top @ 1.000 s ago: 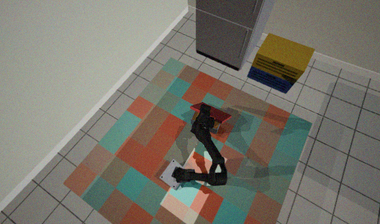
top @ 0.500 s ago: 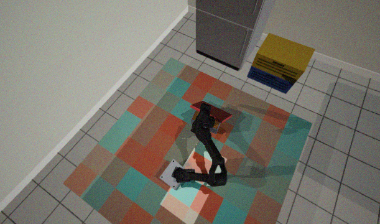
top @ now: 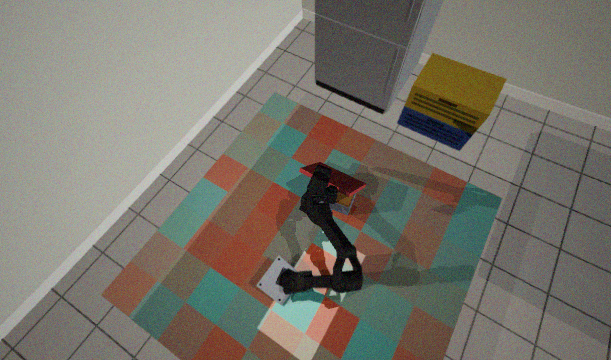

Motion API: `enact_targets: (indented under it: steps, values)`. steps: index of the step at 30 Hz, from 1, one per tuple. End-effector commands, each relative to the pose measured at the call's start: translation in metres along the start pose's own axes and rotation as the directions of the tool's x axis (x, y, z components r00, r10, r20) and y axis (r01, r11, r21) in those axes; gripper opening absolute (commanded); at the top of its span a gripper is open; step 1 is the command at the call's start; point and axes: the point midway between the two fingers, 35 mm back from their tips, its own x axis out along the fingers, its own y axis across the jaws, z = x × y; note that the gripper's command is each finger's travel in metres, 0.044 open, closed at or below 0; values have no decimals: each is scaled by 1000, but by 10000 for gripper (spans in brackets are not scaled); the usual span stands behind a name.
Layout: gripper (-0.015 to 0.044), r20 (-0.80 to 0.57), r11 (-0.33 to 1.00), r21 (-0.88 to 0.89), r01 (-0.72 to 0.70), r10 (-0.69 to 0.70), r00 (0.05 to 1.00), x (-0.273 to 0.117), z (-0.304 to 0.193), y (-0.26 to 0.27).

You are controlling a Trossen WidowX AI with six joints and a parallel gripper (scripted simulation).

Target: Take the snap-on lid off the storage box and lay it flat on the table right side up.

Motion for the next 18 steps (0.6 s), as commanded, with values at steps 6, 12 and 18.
enact_targets:
  steps: [6, 12, 18]
  values:
    - [0, -1, 1000, 9, -17, 17, 1000, -4, -18, 5]
    - [0, -2, 1000, 10, -18, 18, 1000, -4, -30, 5]
    - [0, -2, 1000, 10, -18, 18, 1000, -5, -42, 5]
